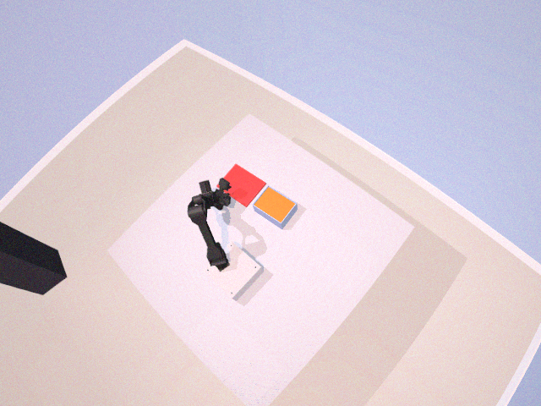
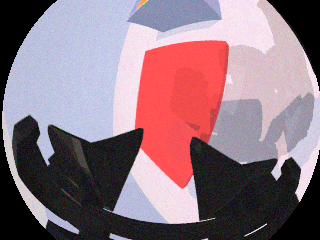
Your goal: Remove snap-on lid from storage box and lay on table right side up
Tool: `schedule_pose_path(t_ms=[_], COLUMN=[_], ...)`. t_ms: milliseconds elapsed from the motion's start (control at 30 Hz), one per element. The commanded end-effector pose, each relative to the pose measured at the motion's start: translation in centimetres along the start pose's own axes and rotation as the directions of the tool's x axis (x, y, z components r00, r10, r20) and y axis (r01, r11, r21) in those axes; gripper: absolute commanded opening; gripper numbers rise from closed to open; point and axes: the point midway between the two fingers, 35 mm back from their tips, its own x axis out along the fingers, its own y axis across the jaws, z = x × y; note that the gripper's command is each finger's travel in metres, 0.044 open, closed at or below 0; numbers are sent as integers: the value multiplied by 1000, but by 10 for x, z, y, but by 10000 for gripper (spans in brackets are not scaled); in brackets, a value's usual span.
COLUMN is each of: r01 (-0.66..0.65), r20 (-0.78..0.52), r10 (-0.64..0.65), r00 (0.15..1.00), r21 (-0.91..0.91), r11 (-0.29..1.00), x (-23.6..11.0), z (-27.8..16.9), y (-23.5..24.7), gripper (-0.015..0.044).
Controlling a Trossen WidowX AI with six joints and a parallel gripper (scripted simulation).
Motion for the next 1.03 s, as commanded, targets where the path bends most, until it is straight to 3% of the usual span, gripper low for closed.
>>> schedule_pose_path(t_ms=[0, 200, 1000], r01=[3, 4, 9], r20=[1, 1, 1], r10=[-3, -4, -9], r00=[1000, 1000, 1000], r21=[-4, -4, -4], r11=[1000, 1000, 1000], x=[-1, -10, -47], z=[0, 0, 0], y=[-1, -9, -41], gripper=[301, 440, 440])
